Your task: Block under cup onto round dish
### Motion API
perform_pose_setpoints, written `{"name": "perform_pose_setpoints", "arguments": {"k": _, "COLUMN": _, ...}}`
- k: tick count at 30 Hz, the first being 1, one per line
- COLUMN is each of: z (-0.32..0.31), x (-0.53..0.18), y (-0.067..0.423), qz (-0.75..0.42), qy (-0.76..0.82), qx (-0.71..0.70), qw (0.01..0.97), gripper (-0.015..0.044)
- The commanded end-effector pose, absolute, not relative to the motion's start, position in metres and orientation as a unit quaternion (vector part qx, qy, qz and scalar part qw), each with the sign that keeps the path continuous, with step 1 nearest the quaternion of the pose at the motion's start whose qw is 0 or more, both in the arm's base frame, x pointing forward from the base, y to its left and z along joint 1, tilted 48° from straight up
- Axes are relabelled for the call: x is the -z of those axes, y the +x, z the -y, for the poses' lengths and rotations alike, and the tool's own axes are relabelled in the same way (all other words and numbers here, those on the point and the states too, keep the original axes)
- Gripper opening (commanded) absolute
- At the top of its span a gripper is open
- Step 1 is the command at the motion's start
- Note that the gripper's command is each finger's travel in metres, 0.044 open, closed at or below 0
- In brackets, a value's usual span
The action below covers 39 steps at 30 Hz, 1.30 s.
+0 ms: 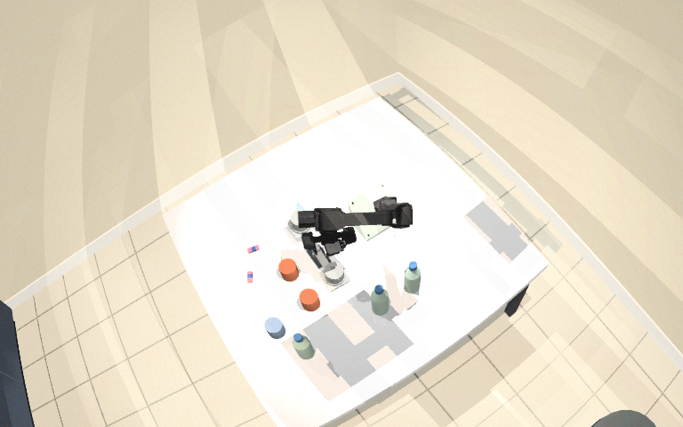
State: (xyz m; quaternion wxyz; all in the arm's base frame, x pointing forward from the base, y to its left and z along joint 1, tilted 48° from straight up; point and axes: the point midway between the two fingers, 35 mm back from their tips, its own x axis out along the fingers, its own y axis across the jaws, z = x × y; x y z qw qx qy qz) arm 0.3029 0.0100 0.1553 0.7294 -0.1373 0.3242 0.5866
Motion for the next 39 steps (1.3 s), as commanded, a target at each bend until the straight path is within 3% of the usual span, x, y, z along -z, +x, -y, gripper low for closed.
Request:
{"name": "perform_pose_setpoints", "arguments": {"k": 1, "z": -0.028, "x": -0.158, "y": 0.31, "qz": -0.298, "qy": -0.189, "qx": -0.626, "qw": 0.695, "gripper": 0.044}}
{"name": "perform_pose_setpoints", "arguments": {"k": 9, "z": -0.057, "x": -0.162, "y": 0.317, "qz": -0.251, "qy": -0.257, "qx": -0.679, "qw": 0.641, "gripper": 0.044}}
{"name": "perform_pose_setpoints", "arguments": {"k": 39, "z": -0.085, "x": -0.136, "y": 0.316, "qz": -0.251, "qy": -0.257, "qx": -0.678, "qw": 0.641, "gripper": 0.044}}
